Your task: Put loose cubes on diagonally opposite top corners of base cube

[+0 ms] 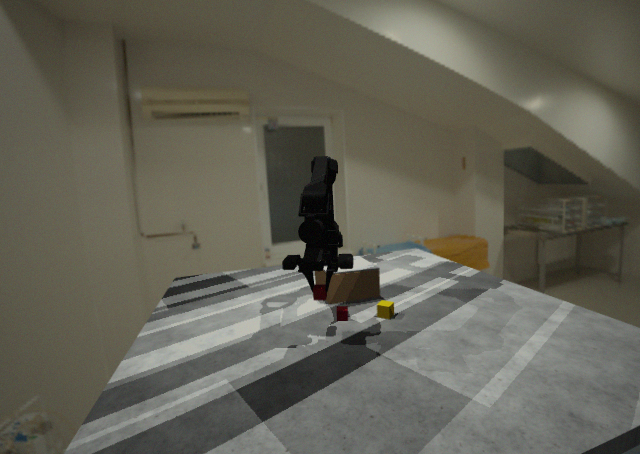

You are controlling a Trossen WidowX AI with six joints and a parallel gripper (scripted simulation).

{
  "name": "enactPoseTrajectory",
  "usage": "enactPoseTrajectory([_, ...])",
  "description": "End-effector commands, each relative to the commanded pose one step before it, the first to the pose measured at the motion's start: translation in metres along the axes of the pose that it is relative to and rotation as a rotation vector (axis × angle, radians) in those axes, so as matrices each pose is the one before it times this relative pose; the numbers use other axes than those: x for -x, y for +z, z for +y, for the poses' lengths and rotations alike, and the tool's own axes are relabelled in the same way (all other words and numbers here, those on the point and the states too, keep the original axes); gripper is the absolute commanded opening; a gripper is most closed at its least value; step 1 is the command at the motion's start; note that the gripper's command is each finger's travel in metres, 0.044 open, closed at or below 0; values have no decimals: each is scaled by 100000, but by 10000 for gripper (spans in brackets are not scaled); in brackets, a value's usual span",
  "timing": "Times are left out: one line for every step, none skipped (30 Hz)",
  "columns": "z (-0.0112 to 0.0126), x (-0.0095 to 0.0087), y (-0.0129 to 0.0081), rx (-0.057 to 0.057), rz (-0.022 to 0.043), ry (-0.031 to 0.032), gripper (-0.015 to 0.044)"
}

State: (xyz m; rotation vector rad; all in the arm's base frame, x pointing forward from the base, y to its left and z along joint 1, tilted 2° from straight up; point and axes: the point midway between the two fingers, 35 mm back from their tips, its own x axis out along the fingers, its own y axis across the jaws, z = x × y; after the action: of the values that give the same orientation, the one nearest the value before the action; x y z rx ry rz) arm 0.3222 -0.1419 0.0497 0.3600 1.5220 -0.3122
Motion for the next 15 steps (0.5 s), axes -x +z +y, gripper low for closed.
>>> enactPoseTrajectory([240, 528, 77, 2019, -593, 169, 105])
enactPoseTrajectory([274, -45, -42, 2121, 3, 13, 105])
enactPoseTrajectory([329, -54, -47, 2548, 4, 16, 105])
enactPoseTrajectory([330, -54, -42, 2548, 3, 16, 105])
enactPoseTrajectory([330, -54, -37, 2548, 3, 16, 105])
enactPoseTrajectory([330, -54, -32, 2548, 3, 17, 105])
enactPoseTrajectory([330, -54, -26, 2548, 3, 17, 105])
enactPoseTrajectory([330, -54, -21, 2548, 2, 17, 105])
enactPoseTrajectory([330, -54, -16, 2548, 2, 17, 105])
enactPoseTrajectory([330, -53, -11, 2548, 1, 18, 105])
enactPoseTrajectory([329, -53, -6, 2548, 1, 18, 105])
enactPoseTrajectory([329, -53, -1, 2548, 1, 18, 105])
enactPoseTrajectory([329, -53, 4, 2548, 0, 19, 105])
enactPoseTrajectory([328, -53, 9, 2548, 0, 19, 105])
enactPoseTrajectory([327, -53, 14, 2548, 0, 19, 105])
